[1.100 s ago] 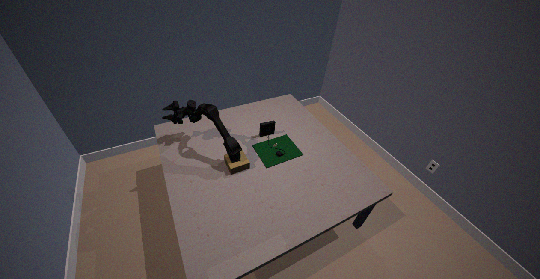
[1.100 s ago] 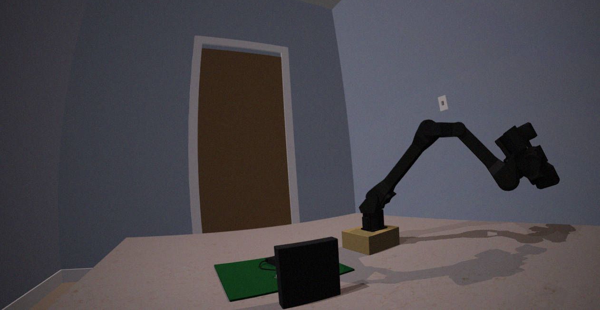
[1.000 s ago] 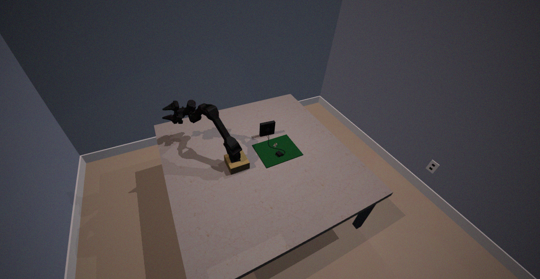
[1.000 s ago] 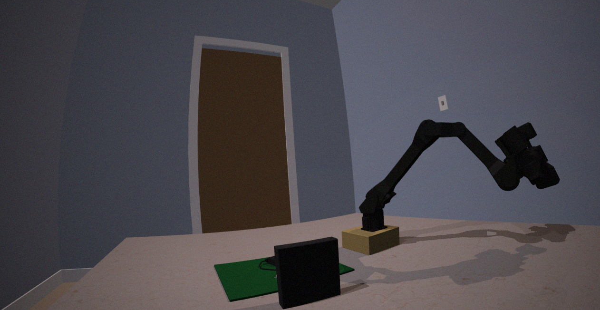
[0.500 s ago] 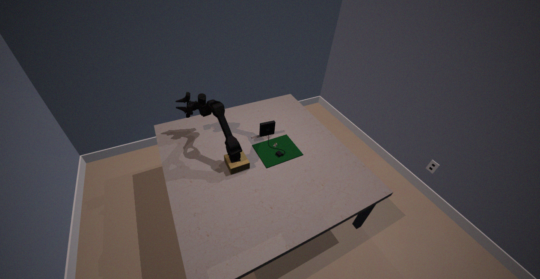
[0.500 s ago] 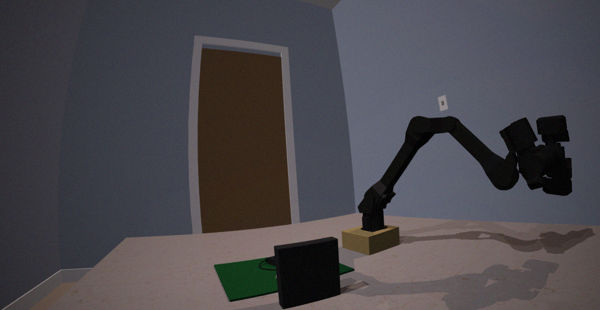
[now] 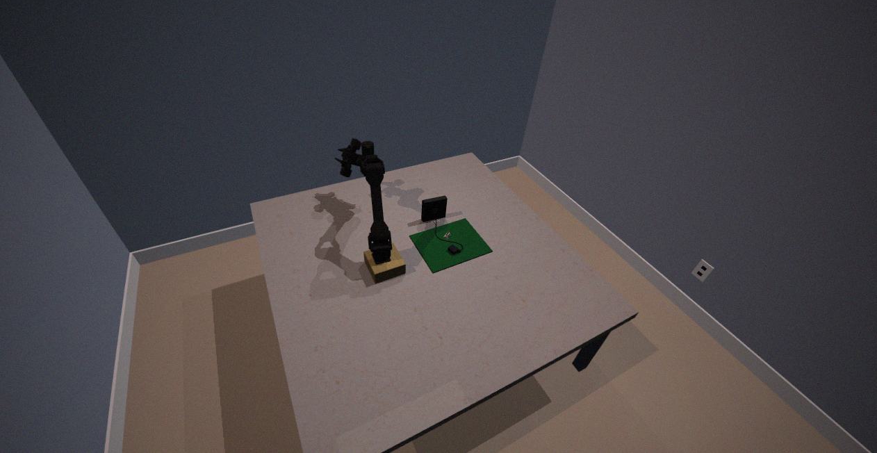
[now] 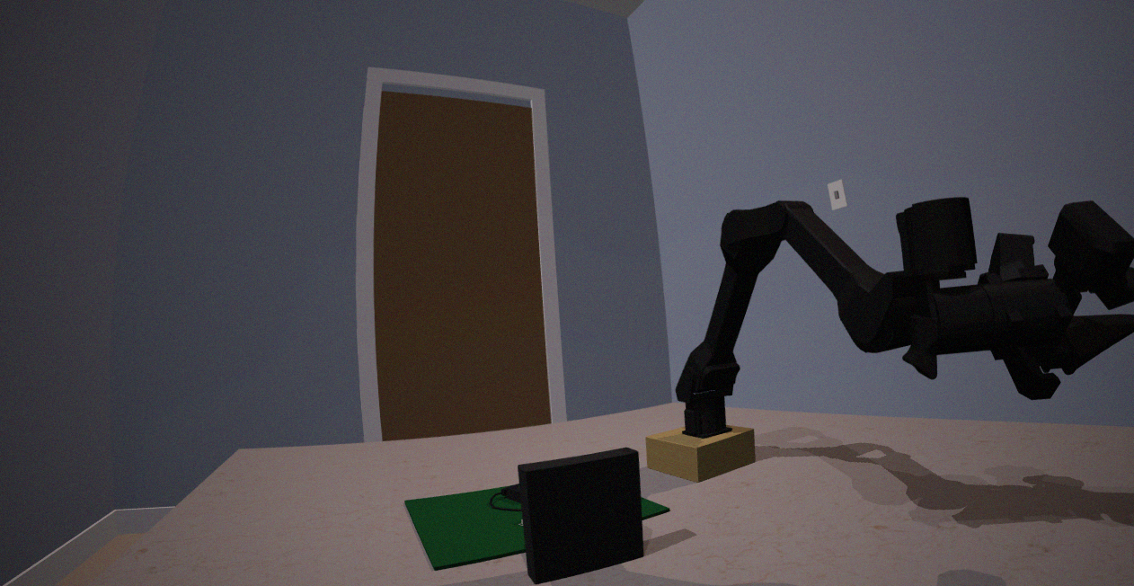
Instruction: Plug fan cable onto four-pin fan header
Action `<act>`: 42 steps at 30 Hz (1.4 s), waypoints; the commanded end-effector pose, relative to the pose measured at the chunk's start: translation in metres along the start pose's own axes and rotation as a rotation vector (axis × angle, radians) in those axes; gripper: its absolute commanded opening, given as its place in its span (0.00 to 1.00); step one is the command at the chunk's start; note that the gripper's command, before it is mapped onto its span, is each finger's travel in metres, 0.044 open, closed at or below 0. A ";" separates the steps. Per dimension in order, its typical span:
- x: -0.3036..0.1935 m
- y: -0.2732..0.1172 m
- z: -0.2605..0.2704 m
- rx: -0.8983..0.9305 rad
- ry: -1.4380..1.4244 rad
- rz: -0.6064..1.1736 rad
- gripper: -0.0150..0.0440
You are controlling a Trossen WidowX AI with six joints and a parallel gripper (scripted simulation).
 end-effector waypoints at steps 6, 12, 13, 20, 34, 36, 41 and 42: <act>-0.046 -0.103 -0.045 -0.168 0.310 0.301 0.61; -0.065 -0.164 -0.058 -0.287 0.533 0.455 0.61; -0.068 -0.178 -0.059 -0.316 0.583 0.486 0.61; -0.082 -0.267 -0.061 -0.537 0.941 0.669 0.61; -0.067 -0.407 -0.038 -1.008 1.526 0.861 0.61; -0.059 -0.434 -0.031 -1.121 1.607 0.893 0.61; -0.045 -0.470 -0.017 -1.281 1.736 0.926 0.61; -0.043 -0.477 -0.013 -1.319 1.778 0.929 0.61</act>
Point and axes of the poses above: the point midway between the two fingers, 35 mm back from their tips, its own y axis out along the fingers, its own z axis across the jaws, x = y × z, the point moved 9 cm from there along -y, back along the fingers, and after that the axes turned 4 degrees about -y, right-handed, at the moved point
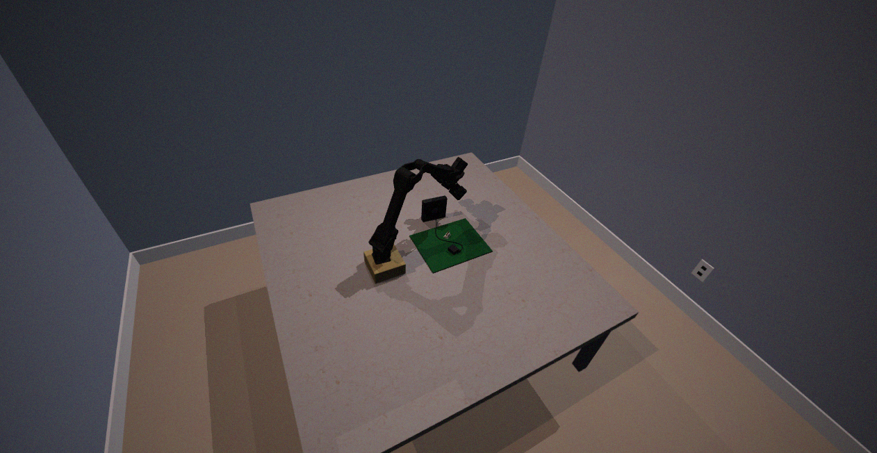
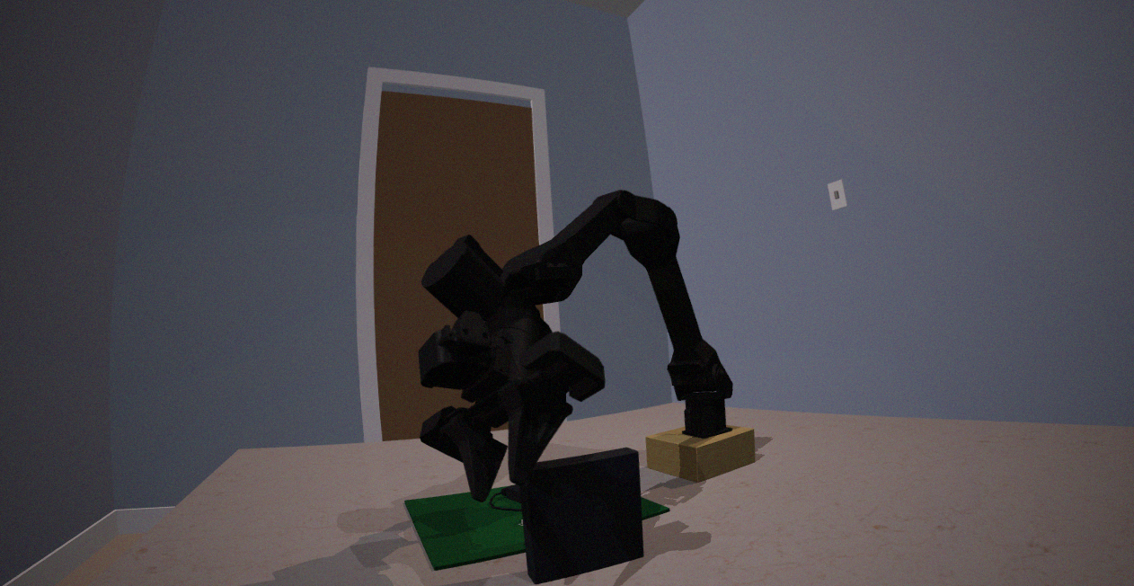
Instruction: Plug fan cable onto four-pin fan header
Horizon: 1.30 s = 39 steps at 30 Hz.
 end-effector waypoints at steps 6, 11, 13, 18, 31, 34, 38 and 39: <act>-0.035 -0.063 -0.088 -0.271 0.623 0.128 0.61; -0.068 -0.110 -0.131 -0.442 1.047 0.189 0.61; -0.084 -0.131 -0.145 -0.513 1.223 0.211 0.61; -0.121 -0.179 -0.166 -0.674 1.629 0.260 0.61; -0.126 -0.182 -0.168 -0.688 1.664 0.264 0.61; -0.137 -0.168 -0.177 -0.688 1.664 0.264 0.61; -0.143 -0.162 -0.181 -0.688 1.664 0.264 0.61; -0.143 -0.162 -0.181 -0.688 1.664 0.264 0.61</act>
Point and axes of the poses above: the point midway between the two fingers, 35 mm back from their tips, its own y axis out along the fingers, its own z axis across the jaws, x = y × z, the point moved 9 cm from there along -y, back along the fingers, and after that the axes turned 4 degrees about -y, right-handed, at the moved point
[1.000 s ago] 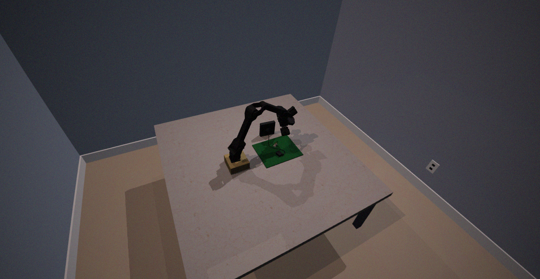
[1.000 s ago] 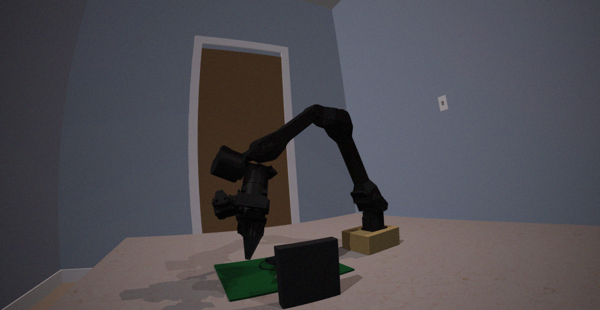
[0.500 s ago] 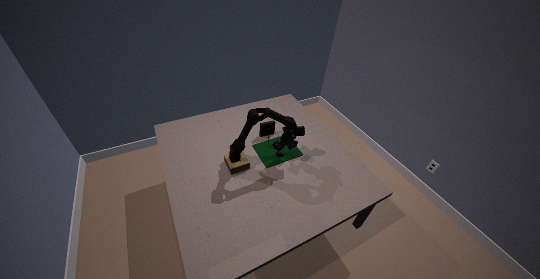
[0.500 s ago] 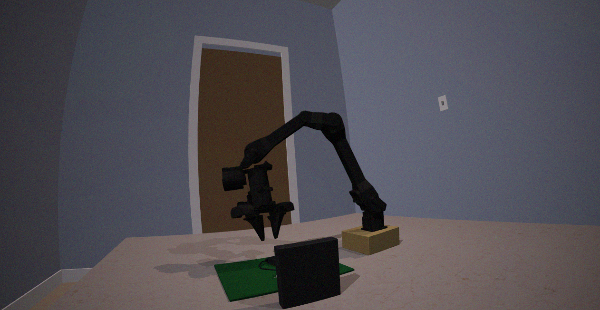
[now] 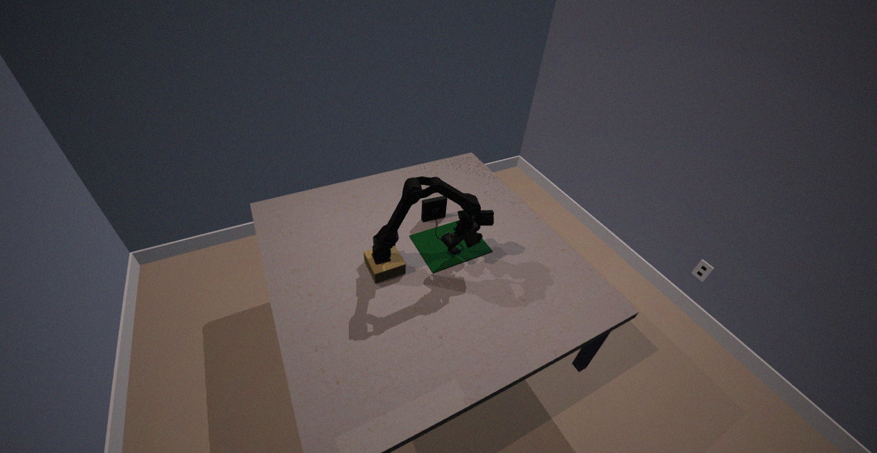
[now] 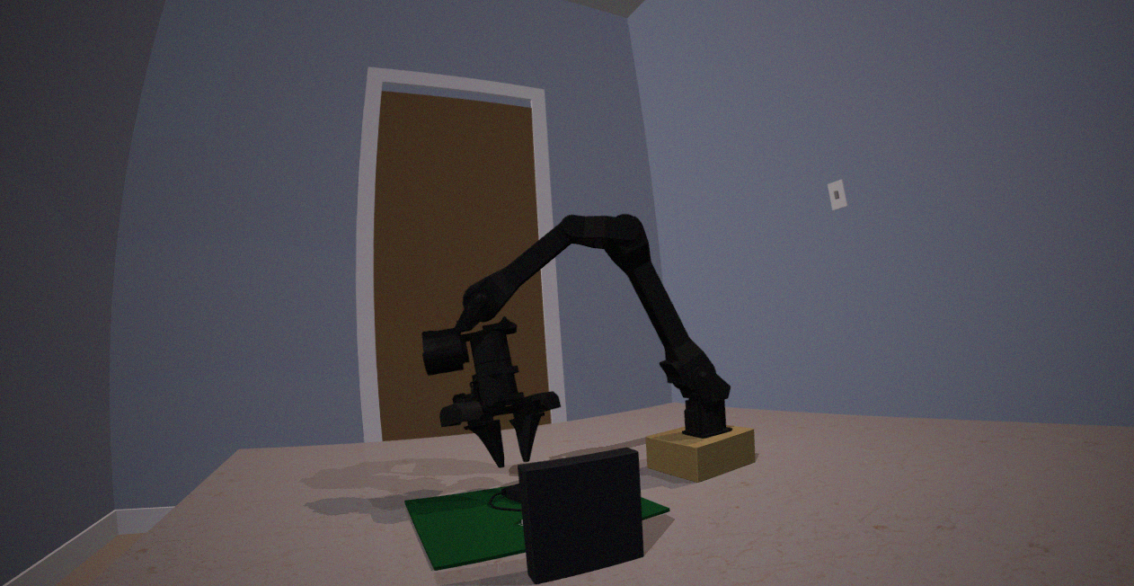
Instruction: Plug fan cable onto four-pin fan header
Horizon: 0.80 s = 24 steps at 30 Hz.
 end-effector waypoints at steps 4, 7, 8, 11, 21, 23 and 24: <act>0.002 0.013 -0.002 -0.012 0.010 0.006 0.61; 0.003 0.017 -0.002 -0.012 0.010 0.006 0.61; 0.004 0.018 -0.002 -0.012 0.010 0.006 0.61; 0.005 0.023 -0.002 -0.012 0.010 0.006 0.61; 0.009 0.039 -0.003 -0.012 0.010 0.006 0.61; 0.009 0.042 -0.003 -0.012 0.010 0.006 0.61; 0.010 0.044 -0.003 -0.012 0.010 0.006 0.61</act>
Point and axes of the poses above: the point midway between the two fingers, 35 mm back from their tips, its own y axis out along the fingers, its own z axis across the jaws, x = y × z, the point moved 9 cm from there along -y, back along the fingers, and after that the axes turned 4 degrees about -y, right-handed, at the moved point
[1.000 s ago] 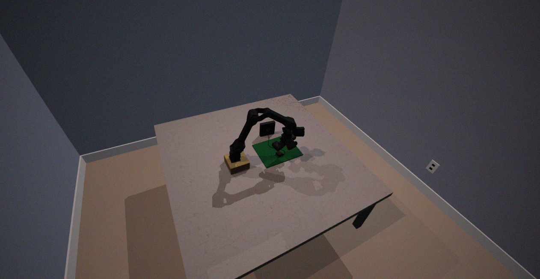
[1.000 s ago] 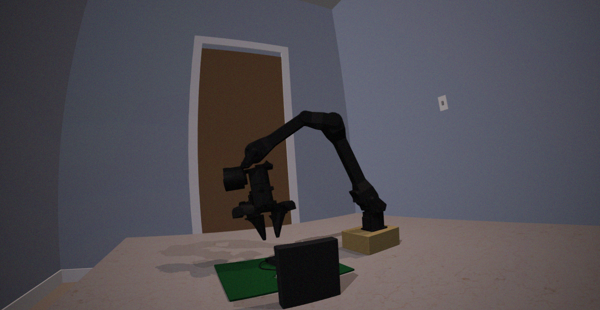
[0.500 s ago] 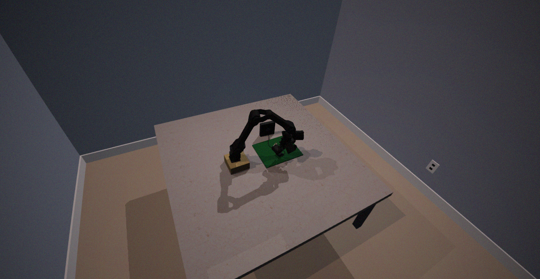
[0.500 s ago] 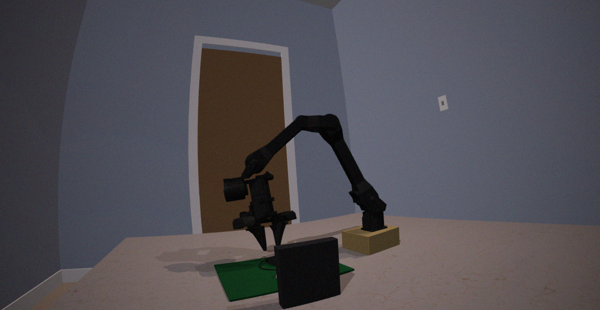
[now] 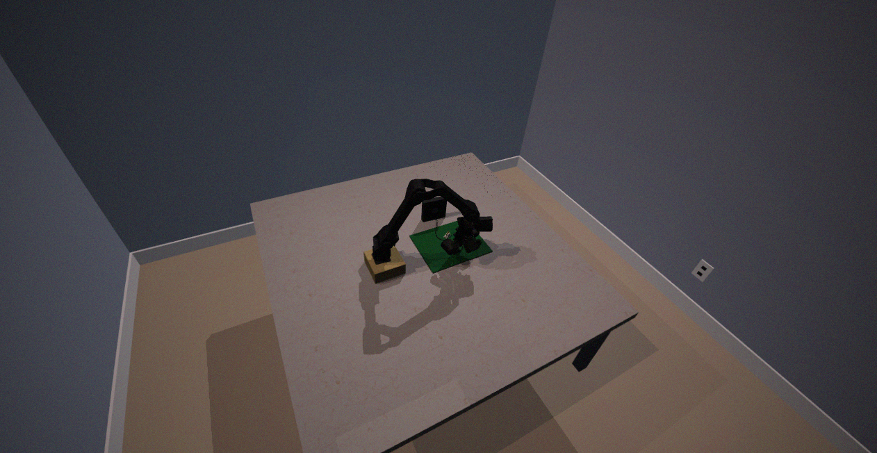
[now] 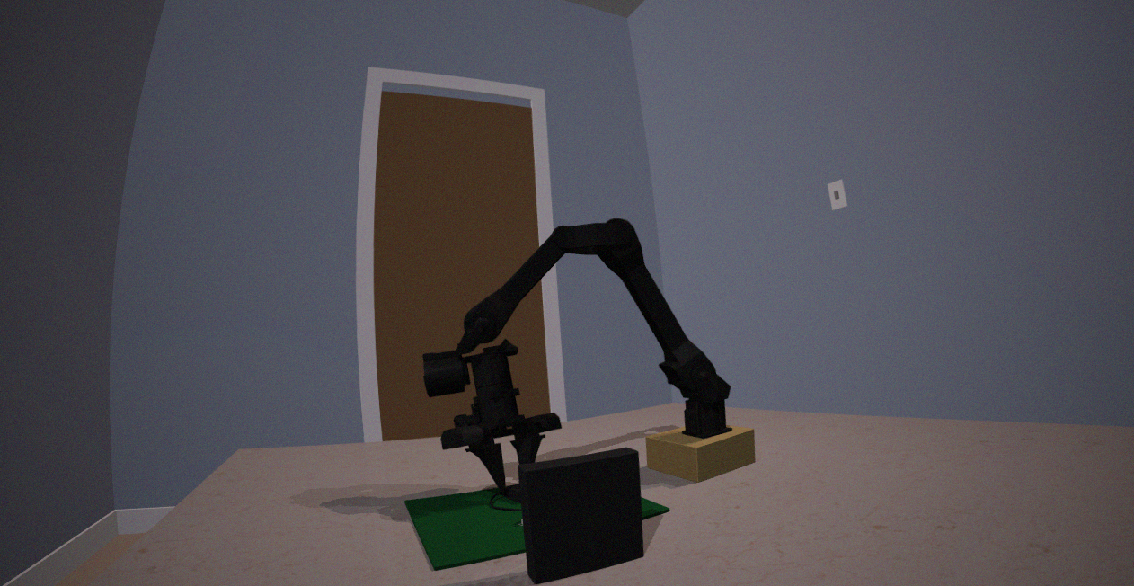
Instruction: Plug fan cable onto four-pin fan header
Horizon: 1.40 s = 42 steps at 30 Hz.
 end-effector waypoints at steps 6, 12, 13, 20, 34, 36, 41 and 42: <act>0.002 0.015 -0.003 -0.014 0.009 0.007 0.61; 0.002 0.015 -0.003 -0.014 0.009 0.007 0.61; 0.002 0.015 -0.003 -0.014 0.009 0.007 0.61; 0.002 0.013 -0.002 -0.008 0.002 0.006 0.42; 0.000 0.003 -0.001 -0.008 0.003 0.006 0.25; -0.001 -0.004 0.000 -0.009 0.004 0.006 0.25; -0.005 -0.019 0.000 -0.010 0.005 0.006 0.25; -0.006 -0.022 0.000 -0.011 0.006 0.006 0.25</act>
Point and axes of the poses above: the point midway between the two fingers, 35 mm back from their tips, its own y axis out along the fingers, its own z axis across the jaws, x = y × z, the point moved 9 cm from there along -y, back along the fingers, and after that the axes turned 4 degrees about -y, right-handed, at the moved point
